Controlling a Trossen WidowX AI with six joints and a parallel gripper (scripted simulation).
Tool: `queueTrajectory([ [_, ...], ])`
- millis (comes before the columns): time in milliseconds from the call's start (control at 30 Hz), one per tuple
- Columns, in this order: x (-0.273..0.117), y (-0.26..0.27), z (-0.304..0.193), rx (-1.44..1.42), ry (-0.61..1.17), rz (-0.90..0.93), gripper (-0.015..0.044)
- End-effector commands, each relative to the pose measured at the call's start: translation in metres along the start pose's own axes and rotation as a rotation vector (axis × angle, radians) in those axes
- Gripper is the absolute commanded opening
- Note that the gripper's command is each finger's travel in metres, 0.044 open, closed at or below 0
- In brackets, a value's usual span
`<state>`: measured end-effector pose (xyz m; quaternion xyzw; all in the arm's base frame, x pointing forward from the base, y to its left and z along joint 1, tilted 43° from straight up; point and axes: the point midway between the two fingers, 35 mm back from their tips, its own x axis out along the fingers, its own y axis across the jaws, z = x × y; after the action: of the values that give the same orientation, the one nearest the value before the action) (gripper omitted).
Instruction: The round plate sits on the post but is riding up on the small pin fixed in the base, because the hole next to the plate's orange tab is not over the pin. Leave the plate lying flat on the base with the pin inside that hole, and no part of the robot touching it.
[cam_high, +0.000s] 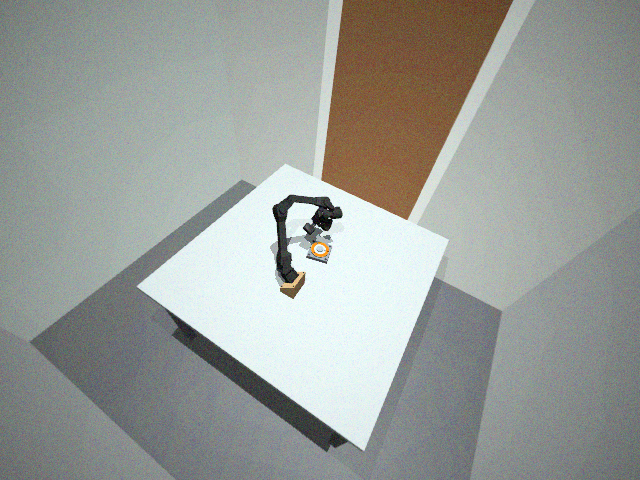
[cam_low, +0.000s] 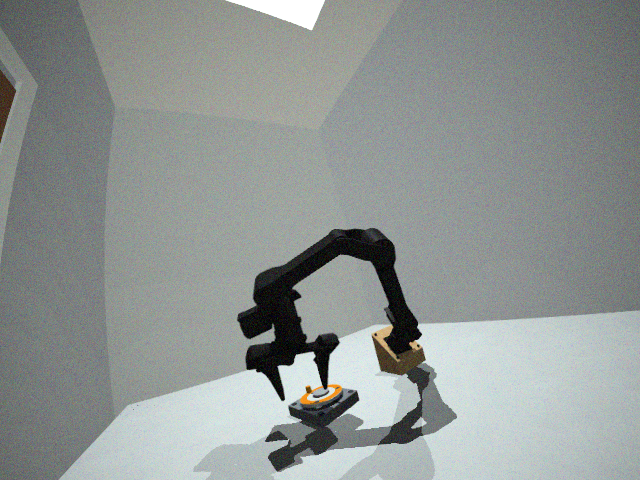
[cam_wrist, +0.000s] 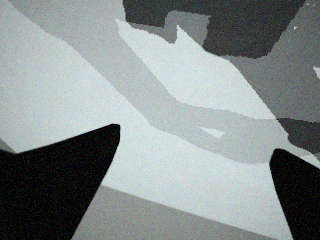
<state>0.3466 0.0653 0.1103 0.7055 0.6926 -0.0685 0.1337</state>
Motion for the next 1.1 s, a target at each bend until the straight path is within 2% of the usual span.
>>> queueTrajectory([
  [0, -0.001, -0.001, 0.001, -0.015, -0.005, -0.001, 0.0374],
  [233, -0.030, -0.027, 0.056, -0.607, -0.183, -0.108, 0.0190],
  [300, -0.033, -0.030, 0.061, -0.670, -0.200, -0.127, 0.0137],
  [467, -0.060, -0.054, 0.102, -1.115, -0.289, -0.303, 0.0006],
  [700, -0.085, -0.078, 0.136, -1.488, -0.310, -0.516, 0.0000],
  [1067, -0.085, -0.078, 0.138, -1.499, -0.309, -0.524, 0.0000],
])
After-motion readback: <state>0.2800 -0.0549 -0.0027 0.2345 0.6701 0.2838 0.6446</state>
